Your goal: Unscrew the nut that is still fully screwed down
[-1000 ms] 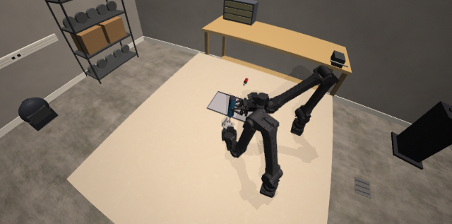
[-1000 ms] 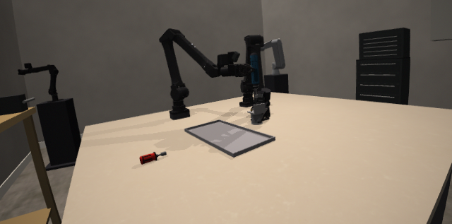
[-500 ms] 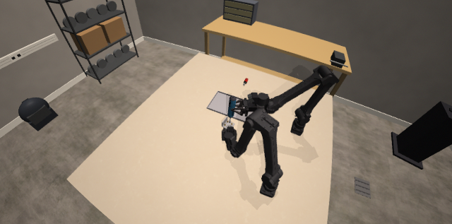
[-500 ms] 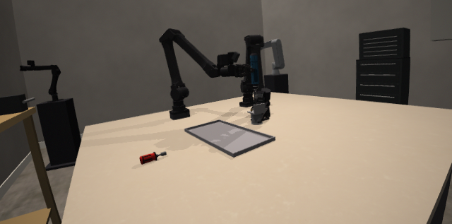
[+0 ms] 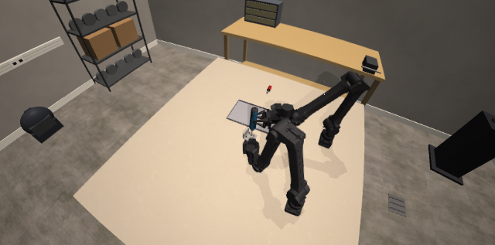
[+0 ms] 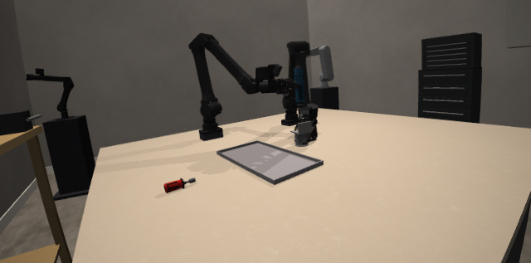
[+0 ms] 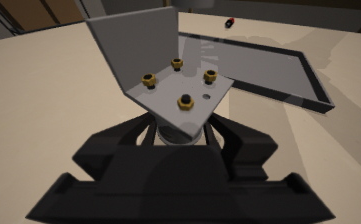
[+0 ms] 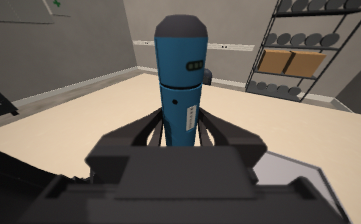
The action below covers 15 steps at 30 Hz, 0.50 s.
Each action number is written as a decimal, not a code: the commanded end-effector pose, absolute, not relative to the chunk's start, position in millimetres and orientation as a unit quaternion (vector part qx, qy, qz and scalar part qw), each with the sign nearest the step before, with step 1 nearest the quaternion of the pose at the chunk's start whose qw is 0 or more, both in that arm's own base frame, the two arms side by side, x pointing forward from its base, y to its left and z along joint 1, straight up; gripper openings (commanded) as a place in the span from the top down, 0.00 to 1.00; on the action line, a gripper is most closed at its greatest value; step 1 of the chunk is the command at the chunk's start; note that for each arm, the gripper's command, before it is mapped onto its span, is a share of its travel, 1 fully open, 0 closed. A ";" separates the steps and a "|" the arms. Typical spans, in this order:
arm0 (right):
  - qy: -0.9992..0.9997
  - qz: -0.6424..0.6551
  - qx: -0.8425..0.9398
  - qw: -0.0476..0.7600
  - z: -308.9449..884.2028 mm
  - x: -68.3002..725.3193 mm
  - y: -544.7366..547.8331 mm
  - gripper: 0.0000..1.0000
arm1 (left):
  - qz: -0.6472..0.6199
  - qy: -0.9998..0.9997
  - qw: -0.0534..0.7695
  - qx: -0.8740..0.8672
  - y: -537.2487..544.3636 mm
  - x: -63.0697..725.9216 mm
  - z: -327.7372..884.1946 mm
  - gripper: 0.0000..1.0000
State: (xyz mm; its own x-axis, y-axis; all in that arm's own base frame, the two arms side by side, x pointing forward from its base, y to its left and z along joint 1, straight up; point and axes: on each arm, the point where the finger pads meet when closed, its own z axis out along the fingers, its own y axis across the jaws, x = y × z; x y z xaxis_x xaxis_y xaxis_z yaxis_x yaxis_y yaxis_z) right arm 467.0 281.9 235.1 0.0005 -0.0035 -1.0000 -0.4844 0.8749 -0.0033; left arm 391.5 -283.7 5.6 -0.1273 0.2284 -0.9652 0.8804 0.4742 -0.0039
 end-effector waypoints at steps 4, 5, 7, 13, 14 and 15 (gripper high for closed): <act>0.645 0.187 -0.173 0.720 277.5 467.6 289.6 0.58 | -0.315 0.666 0.536 0.411 -290.9 391.4 19.5 0.41; 0.646 0.186 -0.173 0.720 276.1 467.1 289.3 0.58 | -0.315 0.666 0.536 0.411 -290.9 391.4 19.5 0.41; 0.650 0.185 -0.174 0.716 269.8 466.9 289.2 0.58 | -0.315 0.666 0.536 0.411 -290.9 391.4 19.5 0.41; 0.649 0.185 -0.174 0.717 270.3 466.5 289.0 0.58 | -0.315 0.666 0.536 0.411 -290.9 391.4 19.5 0.41; 0.647 0.186 -0.173 0.719 273.4 466.9 289.2 0.58 | -0.315 0.666 0.536 0.411 -290.9 391.4 19.5 0.41; 0.645 0.187 -0.172 0.721 276.7 468.2 290.0 0.58 | -0.315 0.666 0.536 0.411 -290.9 391.4 19.5 0.41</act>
State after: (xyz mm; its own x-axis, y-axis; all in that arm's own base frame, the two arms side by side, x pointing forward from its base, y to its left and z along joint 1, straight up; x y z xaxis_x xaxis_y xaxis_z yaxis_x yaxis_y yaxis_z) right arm 466.7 281.7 233.8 0.0032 -0.0018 -1.0000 -0.4843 0.8749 -0.0031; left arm 391.5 -283.7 5.6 -0.1273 0.2284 -0.9652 0.8804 0.4742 -0.0039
